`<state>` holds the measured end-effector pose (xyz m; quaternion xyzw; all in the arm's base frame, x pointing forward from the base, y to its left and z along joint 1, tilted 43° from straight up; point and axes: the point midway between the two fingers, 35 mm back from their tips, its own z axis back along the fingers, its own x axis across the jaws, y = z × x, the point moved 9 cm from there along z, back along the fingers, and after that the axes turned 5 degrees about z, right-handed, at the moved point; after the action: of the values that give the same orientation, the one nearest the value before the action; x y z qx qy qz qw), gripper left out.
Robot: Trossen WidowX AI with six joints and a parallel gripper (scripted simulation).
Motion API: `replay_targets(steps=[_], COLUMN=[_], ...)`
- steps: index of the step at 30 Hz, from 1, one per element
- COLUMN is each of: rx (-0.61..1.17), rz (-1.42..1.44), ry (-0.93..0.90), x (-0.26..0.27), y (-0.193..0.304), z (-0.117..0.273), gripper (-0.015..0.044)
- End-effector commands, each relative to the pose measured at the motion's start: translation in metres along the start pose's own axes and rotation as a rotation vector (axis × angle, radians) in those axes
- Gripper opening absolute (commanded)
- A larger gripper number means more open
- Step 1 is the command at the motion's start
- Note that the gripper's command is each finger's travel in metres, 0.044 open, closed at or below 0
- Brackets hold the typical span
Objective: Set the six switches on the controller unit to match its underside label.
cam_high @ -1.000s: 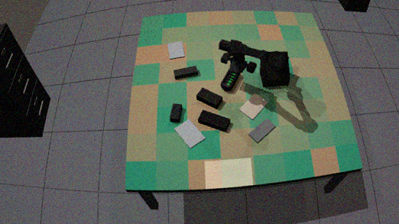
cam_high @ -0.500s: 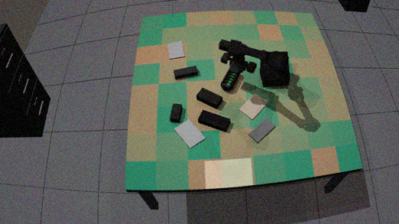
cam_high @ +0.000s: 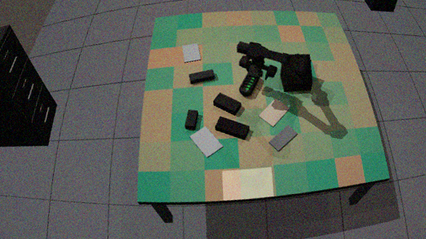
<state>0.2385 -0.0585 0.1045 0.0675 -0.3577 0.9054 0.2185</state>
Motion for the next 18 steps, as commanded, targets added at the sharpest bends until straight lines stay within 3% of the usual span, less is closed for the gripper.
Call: replay_targets(steps=[1, 14, 18], rx=[0.026, 0.017, 0.017], rz=[-0.001, 0.001, 0.001], ry=[0.032, 0.298, 0.298], x=[0.003, 0.037, 0.037], y=[-0.007, -0.054, -0.054], z=[-0.007, -0.054, -0.054], gripper=[0.0361, 0.0020, 0.0000])
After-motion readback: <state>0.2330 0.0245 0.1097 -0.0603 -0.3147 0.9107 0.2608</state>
